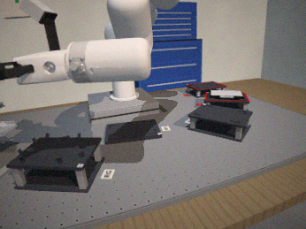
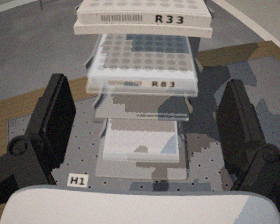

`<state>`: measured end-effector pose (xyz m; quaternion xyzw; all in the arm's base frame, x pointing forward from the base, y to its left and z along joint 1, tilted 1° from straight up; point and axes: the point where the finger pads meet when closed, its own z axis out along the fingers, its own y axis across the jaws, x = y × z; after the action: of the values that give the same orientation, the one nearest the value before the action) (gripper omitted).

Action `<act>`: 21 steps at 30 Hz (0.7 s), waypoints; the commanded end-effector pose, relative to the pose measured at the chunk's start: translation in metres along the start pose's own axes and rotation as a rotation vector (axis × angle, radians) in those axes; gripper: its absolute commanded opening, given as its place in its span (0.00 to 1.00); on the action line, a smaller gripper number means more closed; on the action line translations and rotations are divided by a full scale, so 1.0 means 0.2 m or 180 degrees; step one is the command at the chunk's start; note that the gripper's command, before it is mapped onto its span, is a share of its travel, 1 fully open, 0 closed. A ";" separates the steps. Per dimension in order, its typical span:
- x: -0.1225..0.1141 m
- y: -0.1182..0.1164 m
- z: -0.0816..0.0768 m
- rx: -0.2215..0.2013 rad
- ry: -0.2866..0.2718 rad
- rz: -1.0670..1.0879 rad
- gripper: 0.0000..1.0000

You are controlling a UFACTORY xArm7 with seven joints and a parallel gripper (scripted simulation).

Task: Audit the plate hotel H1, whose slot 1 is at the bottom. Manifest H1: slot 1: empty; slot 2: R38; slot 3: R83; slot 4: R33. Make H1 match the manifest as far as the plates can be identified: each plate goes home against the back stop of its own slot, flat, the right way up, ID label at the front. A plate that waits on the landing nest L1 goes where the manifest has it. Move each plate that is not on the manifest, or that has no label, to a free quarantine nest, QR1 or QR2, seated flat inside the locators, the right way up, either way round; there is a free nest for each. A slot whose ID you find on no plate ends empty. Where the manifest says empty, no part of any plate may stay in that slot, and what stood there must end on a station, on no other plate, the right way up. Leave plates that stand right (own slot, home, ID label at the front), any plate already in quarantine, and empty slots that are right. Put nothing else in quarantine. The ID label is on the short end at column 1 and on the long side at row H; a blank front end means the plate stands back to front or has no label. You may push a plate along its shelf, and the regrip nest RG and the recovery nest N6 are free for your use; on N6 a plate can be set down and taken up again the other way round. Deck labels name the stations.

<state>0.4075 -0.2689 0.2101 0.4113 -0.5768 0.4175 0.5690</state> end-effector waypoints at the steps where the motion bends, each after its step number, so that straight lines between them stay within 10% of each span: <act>1: 0.01 0.00 -0.05 -0.0004 -0.0001 0.0012 1.00; 21: -0.18 0.00 -0.05 -0.0004 -0.0001 0.0012 1.00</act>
<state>0.4109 -0.2594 0.1813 0.4111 -0.5771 0.4174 0.5690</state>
